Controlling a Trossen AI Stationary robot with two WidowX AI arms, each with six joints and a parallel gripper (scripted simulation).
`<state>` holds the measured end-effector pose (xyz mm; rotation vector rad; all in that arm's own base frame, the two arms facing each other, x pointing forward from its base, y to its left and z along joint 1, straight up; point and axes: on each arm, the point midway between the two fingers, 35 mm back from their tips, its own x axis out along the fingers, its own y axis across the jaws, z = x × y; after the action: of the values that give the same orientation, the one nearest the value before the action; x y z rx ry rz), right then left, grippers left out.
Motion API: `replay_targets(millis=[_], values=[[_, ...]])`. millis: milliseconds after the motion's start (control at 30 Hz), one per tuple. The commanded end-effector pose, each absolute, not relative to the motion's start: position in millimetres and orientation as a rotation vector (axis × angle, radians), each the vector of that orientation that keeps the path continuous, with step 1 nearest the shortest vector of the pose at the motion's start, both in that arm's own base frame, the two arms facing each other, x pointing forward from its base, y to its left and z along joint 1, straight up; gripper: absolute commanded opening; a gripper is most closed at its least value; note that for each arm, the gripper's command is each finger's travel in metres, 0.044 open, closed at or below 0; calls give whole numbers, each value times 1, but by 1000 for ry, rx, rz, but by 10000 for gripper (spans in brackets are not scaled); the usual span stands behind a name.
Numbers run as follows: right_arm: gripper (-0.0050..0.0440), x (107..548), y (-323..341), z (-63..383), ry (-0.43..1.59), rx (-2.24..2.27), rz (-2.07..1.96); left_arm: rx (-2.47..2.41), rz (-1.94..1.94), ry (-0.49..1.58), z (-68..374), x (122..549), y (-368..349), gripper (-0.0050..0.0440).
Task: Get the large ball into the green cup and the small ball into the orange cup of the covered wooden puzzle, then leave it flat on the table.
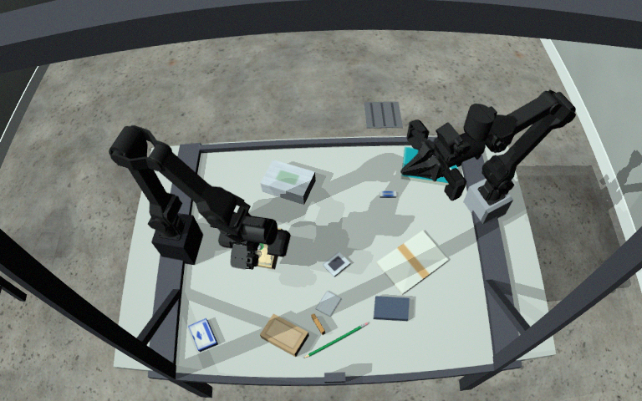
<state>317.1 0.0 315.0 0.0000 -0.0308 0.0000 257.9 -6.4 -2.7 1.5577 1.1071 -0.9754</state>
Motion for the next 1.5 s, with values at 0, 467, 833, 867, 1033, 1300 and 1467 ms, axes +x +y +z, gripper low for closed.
replay_targets(millis=[0,467,833,867,1033,1300,1467], values=[[-50,316,0,323,-50,0,0,1596,-920,1101,3,261,-9,-50],[-50,316,0,323,-50,0,0,1597,-913,1092,5,264,-9,-50],[-50,316,0,323,-50,0,0,1487,-1055,1121,3,268,-5,-50],[-50,316,0,323,-50,0,0,1474,-1070,1123,3,268,-4,-50],[-50,316,0,323,-50,0,0,1435,-1115,1128,3,270,-3,-50],[-50,316,0,323,-50,0,0,1325,-1234,1140,3,274,1,-50],[-50,316,0,323,-50,0,0,1300,-1260,1141,4,275,1,-50]])
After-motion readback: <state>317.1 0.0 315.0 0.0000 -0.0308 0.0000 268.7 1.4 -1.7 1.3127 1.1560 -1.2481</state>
